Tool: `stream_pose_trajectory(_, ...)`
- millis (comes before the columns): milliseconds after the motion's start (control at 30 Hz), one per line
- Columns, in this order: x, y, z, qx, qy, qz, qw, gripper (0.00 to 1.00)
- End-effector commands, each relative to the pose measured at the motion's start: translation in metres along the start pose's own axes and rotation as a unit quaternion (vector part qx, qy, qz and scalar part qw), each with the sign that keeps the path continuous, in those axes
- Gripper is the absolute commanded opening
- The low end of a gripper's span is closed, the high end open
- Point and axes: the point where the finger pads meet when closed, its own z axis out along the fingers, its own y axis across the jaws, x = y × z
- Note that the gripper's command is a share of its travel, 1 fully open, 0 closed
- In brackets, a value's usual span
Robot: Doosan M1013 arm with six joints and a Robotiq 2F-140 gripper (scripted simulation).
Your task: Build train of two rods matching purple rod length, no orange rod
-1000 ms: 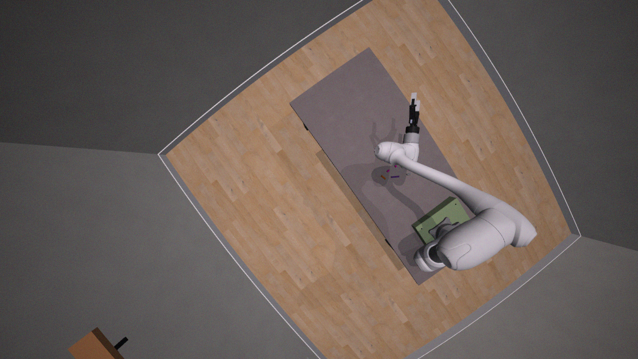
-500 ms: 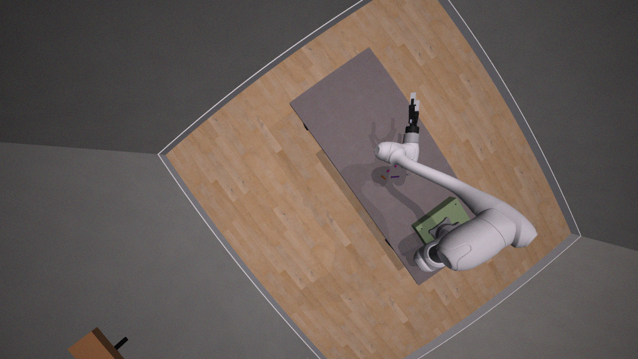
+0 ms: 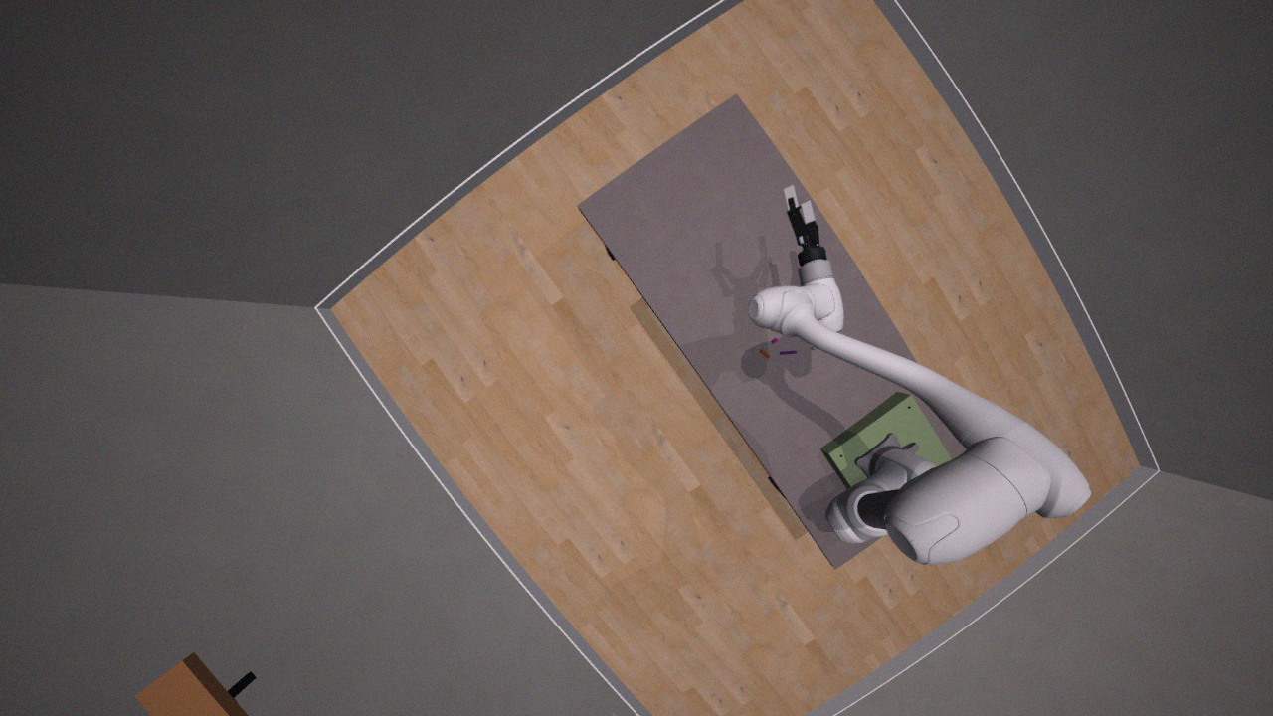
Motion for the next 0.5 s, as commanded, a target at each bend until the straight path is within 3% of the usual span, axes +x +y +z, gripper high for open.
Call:
stream_pose_trajectory(0,-0.024,-0.016,0.001,-0.008,-0.060,-0.023,0.998,1.00)
stream_pose_trajectory(33,-0.037,-0.023,-0.003,-0.010,-0.090,-0.037,0.995,1.00)
stream_pose_trajectory(100,-0.037,-0.023,-0.003,-0.010,-0.090,-0.038,0.995,1.00)
stream_pose_trajectory(167,-0.057,-0.035,-0.013,-0.013,-0.139,-0.064,0.988,1.00)
stream_pose_trajectory(267,-0.063,-0.038,-0.016,-0.014,-0.155,-0.073,0.985,1.00)
stream_pose_trajectory(300,-0.075,-0.045,-0.026,-0.016,-0.189,-0.094,0.977,1.00)
stream_pose_trajectory(367,-0.075,-0.045,-0.026,-0.016,-0.189,-0.094,0.977,1.00)
stream_pose_trajectory(400,-0.086,-0.051,-0.038,-0.018,-0.224,-0.116,0.968,1.00)
stream_pose_trajectory(467,-0.093,-0.055,-0.046,-0.020,-0.246,-0.131,0.960,1.00)
